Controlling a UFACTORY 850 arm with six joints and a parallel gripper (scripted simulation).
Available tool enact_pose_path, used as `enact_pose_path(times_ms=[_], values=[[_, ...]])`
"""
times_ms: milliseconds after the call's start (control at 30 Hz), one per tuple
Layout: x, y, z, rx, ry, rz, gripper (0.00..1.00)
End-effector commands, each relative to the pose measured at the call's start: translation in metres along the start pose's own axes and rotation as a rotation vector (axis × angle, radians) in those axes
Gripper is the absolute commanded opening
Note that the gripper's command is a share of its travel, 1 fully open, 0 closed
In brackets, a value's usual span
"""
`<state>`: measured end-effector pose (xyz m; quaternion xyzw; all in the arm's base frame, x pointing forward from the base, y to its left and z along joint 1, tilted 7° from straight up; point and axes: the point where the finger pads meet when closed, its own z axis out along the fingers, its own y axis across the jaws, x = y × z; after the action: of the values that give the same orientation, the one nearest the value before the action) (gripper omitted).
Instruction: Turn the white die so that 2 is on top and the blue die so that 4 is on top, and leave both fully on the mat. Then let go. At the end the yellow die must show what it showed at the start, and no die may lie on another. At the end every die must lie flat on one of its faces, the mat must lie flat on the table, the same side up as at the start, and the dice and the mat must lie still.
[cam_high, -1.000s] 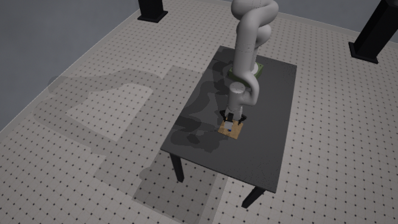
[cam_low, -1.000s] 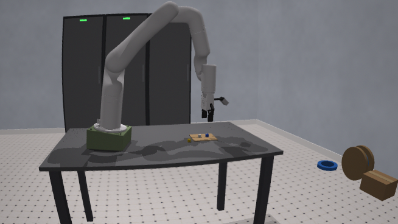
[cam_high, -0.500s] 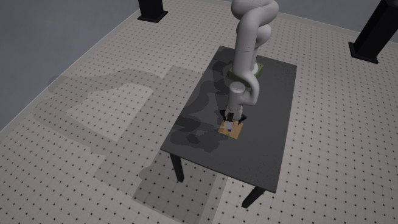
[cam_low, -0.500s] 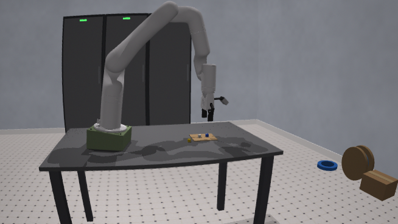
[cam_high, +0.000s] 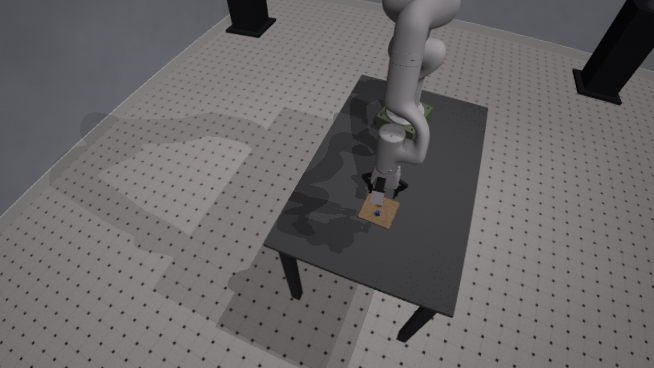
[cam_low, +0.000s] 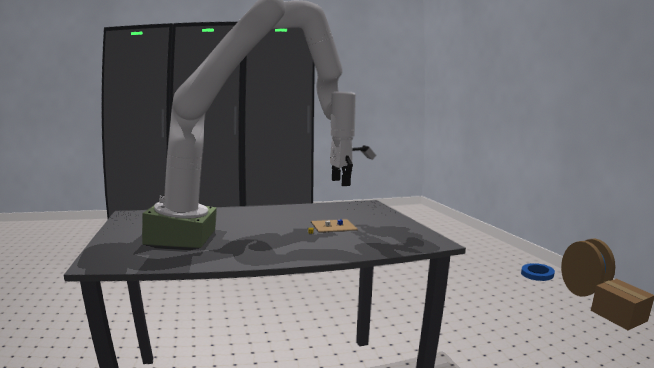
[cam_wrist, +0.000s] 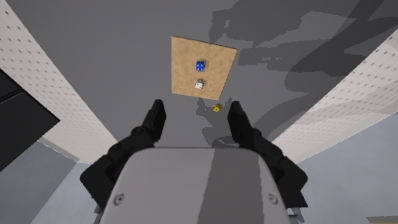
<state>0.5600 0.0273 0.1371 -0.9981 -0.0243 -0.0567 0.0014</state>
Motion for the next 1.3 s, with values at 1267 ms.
enact_pose_path(times_ms=[1267], values=[[0.001, -0.001, -0.034, -0.04, 0.001, 0.004, 1.0]])
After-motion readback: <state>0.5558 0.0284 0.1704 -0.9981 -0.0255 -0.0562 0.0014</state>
